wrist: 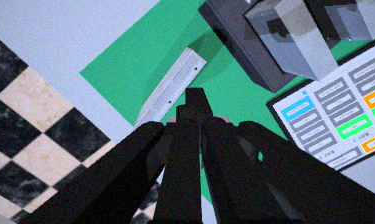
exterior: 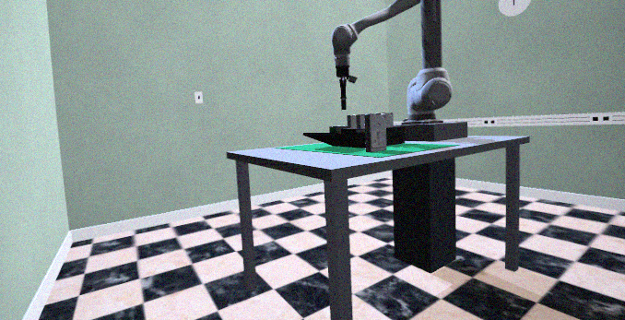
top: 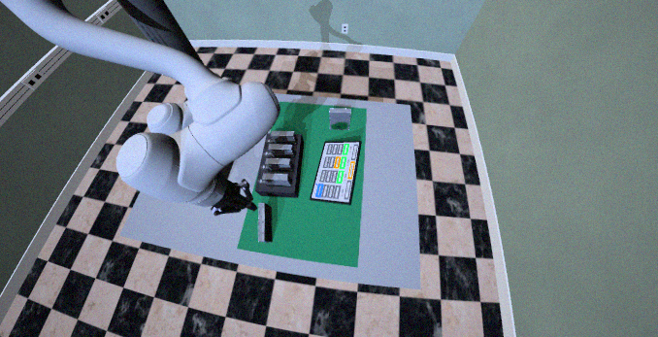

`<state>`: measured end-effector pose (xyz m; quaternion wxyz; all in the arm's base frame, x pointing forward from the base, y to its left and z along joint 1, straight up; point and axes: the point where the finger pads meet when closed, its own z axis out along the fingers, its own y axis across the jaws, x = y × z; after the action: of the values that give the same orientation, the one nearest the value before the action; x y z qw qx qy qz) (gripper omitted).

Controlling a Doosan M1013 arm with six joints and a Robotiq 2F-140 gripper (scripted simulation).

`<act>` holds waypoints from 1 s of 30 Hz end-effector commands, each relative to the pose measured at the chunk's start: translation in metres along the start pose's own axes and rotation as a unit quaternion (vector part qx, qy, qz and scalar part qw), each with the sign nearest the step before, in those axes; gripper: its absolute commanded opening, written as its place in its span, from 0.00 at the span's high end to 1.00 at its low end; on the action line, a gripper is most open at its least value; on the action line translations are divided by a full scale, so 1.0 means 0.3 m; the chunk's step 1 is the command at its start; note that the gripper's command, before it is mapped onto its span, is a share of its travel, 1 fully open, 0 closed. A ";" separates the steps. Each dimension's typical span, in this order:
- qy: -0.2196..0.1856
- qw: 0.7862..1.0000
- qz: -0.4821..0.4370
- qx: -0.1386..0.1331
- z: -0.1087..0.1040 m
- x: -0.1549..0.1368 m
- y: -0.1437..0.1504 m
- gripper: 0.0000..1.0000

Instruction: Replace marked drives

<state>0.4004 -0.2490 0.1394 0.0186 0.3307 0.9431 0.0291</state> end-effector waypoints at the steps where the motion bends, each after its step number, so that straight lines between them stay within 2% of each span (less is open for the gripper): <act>1: -0.002 0.990 0.138 0.015 -0.002 -0.006 -0.016 0.90; 5: -0.003 0.966 0.259 0.023 -0.003 -0.006 -0.019 0.90; 7: -0.003 0.966 0.259 0.023 -0.003 -0.006 -0.019 0.90; 8: -0.004 0.945 0.324 0.034 -0.003 -0.006 -0.019 0.60; 30: -0.004 0.945 0.324 0.034 -0.003 -0.006 -0.019 0.60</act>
<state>0.3980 -0.2546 0.1394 -0.0003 0.6188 0.7856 -0.0003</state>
